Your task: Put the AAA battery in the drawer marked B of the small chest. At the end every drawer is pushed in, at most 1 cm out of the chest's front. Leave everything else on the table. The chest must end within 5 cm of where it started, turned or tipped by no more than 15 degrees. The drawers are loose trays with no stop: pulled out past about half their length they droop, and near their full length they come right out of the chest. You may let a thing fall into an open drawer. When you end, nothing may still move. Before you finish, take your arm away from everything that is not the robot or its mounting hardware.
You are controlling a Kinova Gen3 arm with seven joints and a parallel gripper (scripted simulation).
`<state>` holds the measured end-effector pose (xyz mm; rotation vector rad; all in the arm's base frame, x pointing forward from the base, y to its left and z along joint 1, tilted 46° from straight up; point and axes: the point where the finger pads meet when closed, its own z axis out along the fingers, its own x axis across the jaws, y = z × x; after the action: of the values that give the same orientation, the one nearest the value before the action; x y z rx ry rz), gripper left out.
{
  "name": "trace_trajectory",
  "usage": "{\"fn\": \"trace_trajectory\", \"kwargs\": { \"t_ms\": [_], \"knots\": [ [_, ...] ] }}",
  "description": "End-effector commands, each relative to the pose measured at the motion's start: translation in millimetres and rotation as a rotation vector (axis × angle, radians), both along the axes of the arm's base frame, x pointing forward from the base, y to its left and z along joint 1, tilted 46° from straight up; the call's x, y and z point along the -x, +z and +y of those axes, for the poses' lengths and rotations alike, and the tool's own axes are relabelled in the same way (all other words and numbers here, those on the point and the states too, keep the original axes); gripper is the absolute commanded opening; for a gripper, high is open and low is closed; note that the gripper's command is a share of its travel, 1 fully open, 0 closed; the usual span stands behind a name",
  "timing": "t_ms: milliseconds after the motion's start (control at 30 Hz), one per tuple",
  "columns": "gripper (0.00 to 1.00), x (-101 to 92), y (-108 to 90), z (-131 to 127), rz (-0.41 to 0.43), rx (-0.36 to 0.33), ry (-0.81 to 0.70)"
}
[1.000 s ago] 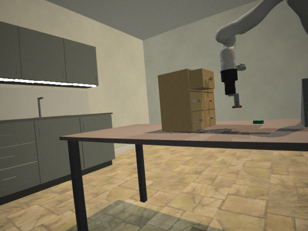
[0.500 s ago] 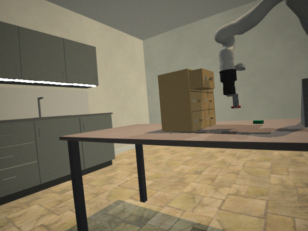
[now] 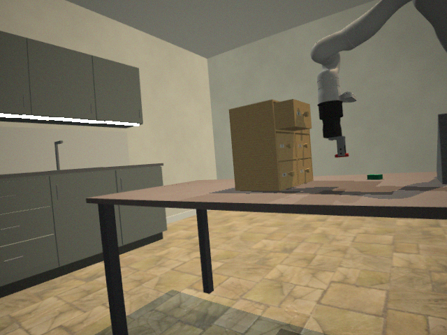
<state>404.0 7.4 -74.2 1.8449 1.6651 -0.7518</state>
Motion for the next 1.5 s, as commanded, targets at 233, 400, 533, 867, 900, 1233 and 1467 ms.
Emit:
{"fn": "trace_trajectory", "kwargs": {
  "t_ms": [233,400,533,867,900,1233,1467],
  "knots": [
    [0.24,-0.8,-0.3,2.0,-0.009,-0.003,-0.012],
    [0.24,-0.8,-0.3,2.0,-0.009,-0.003,-0.012],
    [0.24,-0.9,-0.1,2.2,-0.010,-0.003,-0.012],
    [0.24,-1.9,3.7,6.9,-0.010,-0.004,-0.010],
    [0.24,-2.0,4.7,8.1,-0.010,-0.004,-0.010],
    [0.24,-3.1,17.9,21.9,-0.009,-0.004,-0.009],
    [0.24,-4.2,36.4,40.9,-0.009,-0.004,-0.009]
  ]
}}
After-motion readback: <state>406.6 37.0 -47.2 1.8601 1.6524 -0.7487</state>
